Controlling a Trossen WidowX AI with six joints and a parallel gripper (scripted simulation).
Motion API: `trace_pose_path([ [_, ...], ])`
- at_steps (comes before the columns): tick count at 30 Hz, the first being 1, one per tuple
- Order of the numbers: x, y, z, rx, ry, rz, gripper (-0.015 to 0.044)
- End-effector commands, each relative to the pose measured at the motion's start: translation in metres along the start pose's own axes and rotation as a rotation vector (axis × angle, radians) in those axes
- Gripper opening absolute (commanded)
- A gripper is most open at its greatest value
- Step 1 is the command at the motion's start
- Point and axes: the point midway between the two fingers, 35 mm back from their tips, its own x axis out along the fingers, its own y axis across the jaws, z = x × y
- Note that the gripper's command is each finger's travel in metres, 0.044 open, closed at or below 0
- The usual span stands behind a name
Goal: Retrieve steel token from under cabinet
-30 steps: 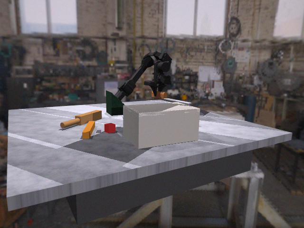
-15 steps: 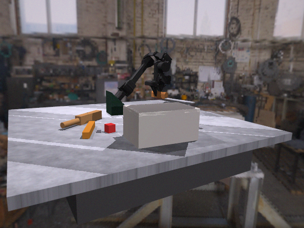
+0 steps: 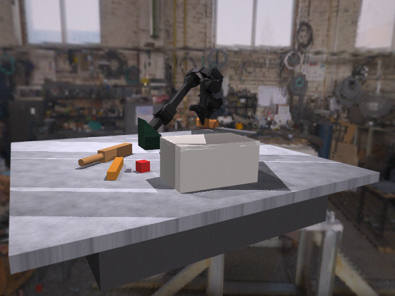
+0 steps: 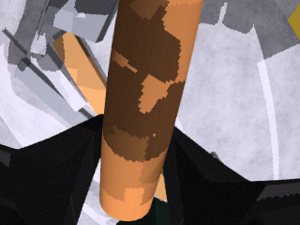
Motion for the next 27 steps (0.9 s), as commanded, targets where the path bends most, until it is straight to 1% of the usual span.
trace_pose_path([
  [1, -0.0018, -0.0005, 0.0002, -0.036, -0.009, -0.003, 0.0000],
  [27, -0.0017, -0.0002, 0.0001, -0.242, -0.009, -0.004, 0.0000],
])
